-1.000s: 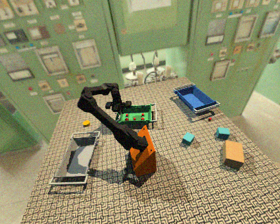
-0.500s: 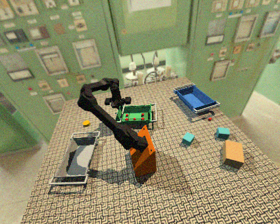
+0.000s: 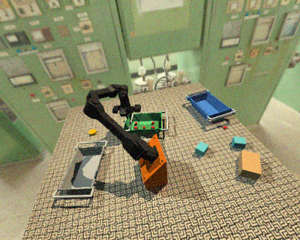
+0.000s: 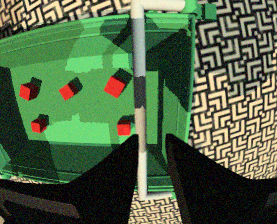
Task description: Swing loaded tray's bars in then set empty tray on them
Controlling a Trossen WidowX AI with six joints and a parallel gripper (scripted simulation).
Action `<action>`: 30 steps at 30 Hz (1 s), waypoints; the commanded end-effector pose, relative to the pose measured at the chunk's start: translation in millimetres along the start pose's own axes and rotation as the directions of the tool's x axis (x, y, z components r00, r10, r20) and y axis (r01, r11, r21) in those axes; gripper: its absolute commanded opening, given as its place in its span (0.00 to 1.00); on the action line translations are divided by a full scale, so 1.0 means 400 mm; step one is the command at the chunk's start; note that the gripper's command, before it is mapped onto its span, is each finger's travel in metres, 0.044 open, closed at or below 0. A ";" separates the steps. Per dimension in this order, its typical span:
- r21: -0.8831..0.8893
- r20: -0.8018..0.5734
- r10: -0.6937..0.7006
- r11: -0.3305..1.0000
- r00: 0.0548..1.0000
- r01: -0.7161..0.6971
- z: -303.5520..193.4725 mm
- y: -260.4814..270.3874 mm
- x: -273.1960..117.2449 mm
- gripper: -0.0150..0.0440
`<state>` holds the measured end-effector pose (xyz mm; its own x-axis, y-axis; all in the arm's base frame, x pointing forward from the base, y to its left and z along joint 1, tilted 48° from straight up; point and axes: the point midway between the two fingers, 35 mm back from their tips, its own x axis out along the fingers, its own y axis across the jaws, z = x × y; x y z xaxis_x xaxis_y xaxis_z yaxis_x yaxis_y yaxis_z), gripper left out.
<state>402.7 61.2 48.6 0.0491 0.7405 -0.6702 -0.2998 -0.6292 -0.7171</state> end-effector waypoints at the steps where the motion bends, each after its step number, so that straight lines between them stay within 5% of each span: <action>1: 0.003 -0.002 0.000 1.000 1.000 0.000 -0.001 0.000 0.000 0.41; 11: 0.002 -0.003 0.000 1.000 1.000 0.000 -0.002 0.000 -0.007 0.41; 19: -0.002 -0.051 0.020 1.000 0.998 -0.020 0.003 -0.005 -0.215 0.41; 20: 0.029 -0.014 0.012 1.000 1.000 -0.012 0.000 0.003 -0.129 0.41; 24: 0.401 -0.017 0.020 0.916 1.000 -0.012 -0.027 0.086 -0.121 0.41; 30: 0.899 -0.016 0.030 0.438 0.999 0.001 -0.053 0.243 -0.106 0.41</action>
<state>400.2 -5.8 40.3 0.0553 0.7263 -0.6852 -0.8023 -0.3761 -0.4635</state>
